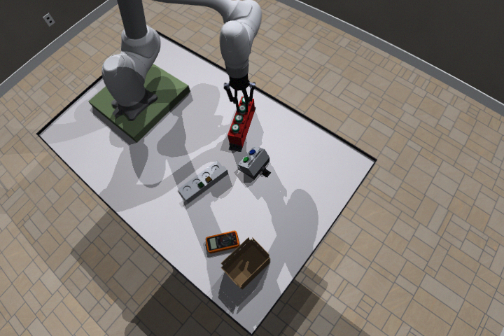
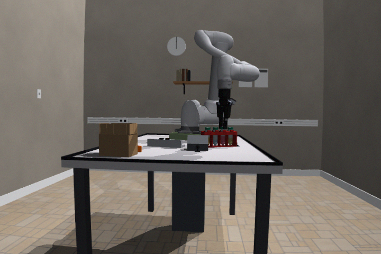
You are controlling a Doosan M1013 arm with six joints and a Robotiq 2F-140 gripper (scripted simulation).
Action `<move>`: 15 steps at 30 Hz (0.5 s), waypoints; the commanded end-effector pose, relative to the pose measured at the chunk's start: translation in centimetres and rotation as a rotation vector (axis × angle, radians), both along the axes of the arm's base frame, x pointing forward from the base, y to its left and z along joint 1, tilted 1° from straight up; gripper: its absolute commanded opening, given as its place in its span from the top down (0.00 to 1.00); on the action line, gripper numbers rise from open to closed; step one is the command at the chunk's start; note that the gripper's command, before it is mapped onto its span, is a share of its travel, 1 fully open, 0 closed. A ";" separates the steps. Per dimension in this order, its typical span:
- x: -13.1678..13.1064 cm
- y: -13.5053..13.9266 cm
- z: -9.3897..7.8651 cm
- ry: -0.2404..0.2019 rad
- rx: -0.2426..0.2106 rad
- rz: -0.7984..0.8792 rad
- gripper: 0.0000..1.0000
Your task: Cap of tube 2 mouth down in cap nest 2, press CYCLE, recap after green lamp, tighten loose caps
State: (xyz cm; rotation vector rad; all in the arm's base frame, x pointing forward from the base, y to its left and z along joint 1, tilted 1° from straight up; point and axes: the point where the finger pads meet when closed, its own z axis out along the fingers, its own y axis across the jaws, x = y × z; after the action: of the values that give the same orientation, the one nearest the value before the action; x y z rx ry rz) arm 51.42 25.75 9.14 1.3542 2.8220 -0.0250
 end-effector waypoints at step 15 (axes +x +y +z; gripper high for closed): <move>0.0 0.0 0.1 0.015 0.027 0.266 0.59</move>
State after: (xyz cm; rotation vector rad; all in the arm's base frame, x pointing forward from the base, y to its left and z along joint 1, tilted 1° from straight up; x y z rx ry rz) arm 51.44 25.73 9.16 0.9771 2.9982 0.0034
